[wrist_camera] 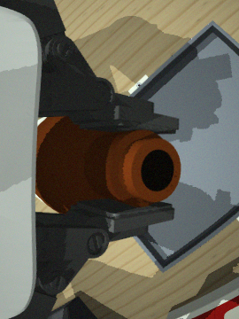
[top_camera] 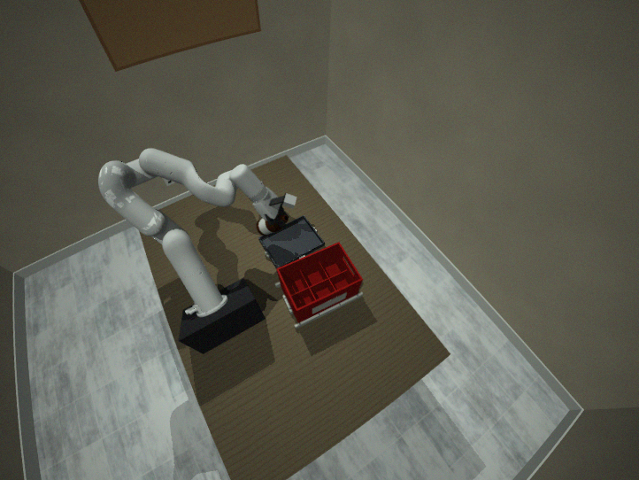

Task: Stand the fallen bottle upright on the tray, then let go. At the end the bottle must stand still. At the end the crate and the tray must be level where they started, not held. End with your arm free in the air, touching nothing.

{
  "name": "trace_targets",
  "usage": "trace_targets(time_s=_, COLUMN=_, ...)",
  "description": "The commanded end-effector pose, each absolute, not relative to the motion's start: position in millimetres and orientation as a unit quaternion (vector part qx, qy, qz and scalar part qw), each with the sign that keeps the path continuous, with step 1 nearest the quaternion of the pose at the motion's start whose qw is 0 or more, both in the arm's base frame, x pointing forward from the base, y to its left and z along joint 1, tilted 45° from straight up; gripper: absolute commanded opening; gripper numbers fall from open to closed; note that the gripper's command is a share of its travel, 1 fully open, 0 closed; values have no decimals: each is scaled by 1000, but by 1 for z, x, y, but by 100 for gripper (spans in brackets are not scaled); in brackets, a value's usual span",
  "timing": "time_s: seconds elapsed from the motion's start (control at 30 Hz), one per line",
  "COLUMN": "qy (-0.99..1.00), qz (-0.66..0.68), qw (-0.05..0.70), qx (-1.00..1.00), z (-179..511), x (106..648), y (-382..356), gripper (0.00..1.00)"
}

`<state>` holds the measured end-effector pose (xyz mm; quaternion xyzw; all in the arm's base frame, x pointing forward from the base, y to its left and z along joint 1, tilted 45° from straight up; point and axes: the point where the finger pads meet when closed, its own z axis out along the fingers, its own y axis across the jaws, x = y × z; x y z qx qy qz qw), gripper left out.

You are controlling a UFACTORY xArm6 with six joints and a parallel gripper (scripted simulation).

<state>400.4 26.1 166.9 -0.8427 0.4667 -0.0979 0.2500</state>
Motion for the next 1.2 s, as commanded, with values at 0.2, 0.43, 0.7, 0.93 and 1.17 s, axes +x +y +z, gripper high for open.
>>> trace_targets(time_s=0.2, qy=469, qz=-103, qw=247, qx=-842, z=168, x=401, y=25, gripper=0)
trace_targets(time_s=0.43, qy=472, qz=-111, qw=239, qx=-841, z=167, x=400, y=24, gripper=0)
trace_targets(time_s=0.7, qy=480, qz=-132, qw=224, qx=-838, z=166, x=400, y=23, gripper=0)
trace_targets(time_s=0.93, qy=484, qz=-147, qw=216, qx=-835, z=167, x=400, y=24, gripper=0)
trace_targets(time_s=1.17, qy=486, qz=-165, qw=210, qx=-832, z=168, x=400, y=25, gripper=0)
